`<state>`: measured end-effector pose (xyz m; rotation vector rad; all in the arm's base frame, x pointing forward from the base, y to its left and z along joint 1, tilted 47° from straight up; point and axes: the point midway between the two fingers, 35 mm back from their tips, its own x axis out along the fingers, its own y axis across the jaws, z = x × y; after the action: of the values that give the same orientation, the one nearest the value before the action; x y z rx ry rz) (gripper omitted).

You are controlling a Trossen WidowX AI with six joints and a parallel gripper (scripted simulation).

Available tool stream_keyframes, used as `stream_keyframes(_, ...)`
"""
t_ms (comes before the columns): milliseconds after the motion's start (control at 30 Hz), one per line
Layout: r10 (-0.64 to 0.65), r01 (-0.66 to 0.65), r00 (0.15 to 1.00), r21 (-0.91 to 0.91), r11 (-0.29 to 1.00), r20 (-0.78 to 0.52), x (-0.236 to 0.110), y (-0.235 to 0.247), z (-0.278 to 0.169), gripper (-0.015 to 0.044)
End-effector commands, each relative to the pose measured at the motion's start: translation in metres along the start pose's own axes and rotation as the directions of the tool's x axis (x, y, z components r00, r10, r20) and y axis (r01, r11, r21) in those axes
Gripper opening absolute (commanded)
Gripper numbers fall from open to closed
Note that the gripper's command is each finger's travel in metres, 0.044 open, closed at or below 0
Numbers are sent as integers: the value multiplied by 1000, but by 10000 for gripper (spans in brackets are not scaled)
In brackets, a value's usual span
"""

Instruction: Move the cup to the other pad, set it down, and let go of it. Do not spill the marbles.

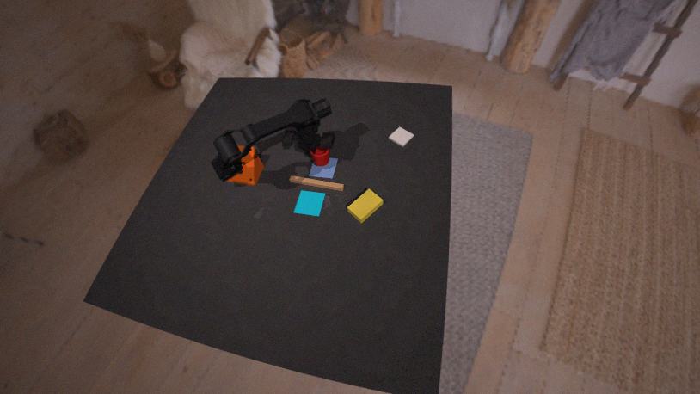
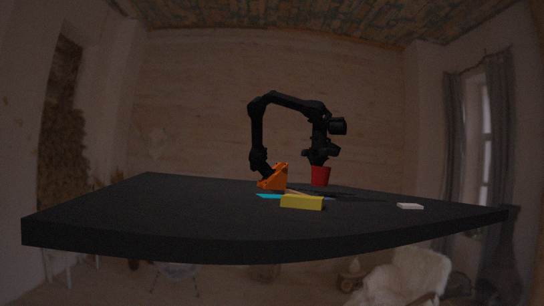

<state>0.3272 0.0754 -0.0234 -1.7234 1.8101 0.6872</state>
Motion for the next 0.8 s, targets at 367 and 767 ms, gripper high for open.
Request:
stream_keyframes(367, 0, 0, 1000, 0, 1000, 0, 0, 0, 0, 0)
stream_keyframes(767, 3, -3, 1000, 2, 1000, -1, -1, 1, -14, 0)
